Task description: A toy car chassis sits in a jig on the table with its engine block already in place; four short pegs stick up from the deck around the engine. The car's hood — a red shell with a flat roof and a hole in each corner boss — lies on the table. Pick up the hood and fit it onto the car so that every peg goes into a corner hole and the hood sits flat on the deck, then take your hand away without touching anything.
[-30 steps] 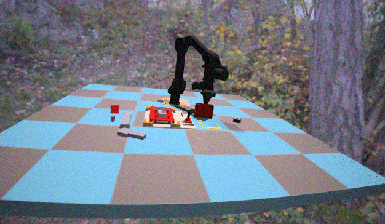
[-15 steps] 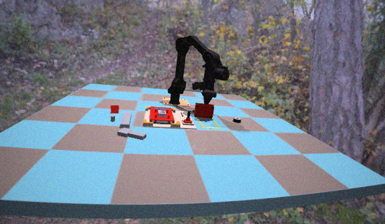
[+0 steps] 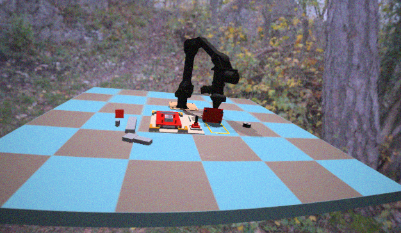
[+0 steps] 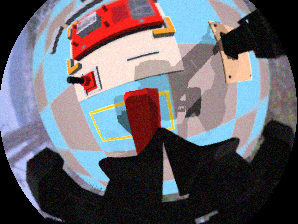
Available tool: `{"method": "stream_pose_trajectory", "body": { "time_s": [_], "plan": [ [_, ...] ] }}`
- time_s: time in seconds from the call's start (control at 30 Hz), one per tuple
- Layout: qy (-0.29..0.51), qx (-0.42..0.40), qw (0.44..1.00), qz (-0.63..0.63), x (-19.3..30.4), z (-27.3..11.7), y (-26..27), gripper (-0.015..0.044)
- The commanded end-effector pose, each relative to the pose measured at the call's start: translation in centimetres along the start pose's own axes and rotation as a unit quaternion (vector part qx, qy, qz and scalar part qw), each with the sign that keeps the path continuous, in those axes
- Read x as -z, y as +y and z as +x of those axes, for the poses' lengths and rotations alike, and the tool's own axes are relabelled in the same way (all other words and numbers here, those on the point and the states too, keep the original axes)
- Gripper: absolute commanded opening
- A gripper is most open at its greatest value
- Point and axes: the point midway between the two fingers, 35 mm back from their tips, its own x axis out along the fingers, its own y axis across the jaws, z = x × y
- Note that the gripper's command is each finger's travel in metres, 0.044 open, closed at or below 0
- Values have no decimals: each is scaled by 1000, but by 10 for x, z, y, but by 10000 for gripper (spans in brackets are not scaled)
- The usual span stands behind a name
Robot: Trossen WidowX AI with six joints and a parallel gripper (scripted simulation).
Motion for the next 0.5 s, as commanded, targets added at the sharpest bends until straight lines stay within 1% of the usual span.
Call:
{"method": "stream_pose_trajectory", "body": {
  "time_s": [0.0, 0.47],
  "plan": [
    [1, 0, 1000, -3, 1, 0, 4, 0],
    [1, 0, 1000, -3, 1, 0, 14, 0]
  ]
}}
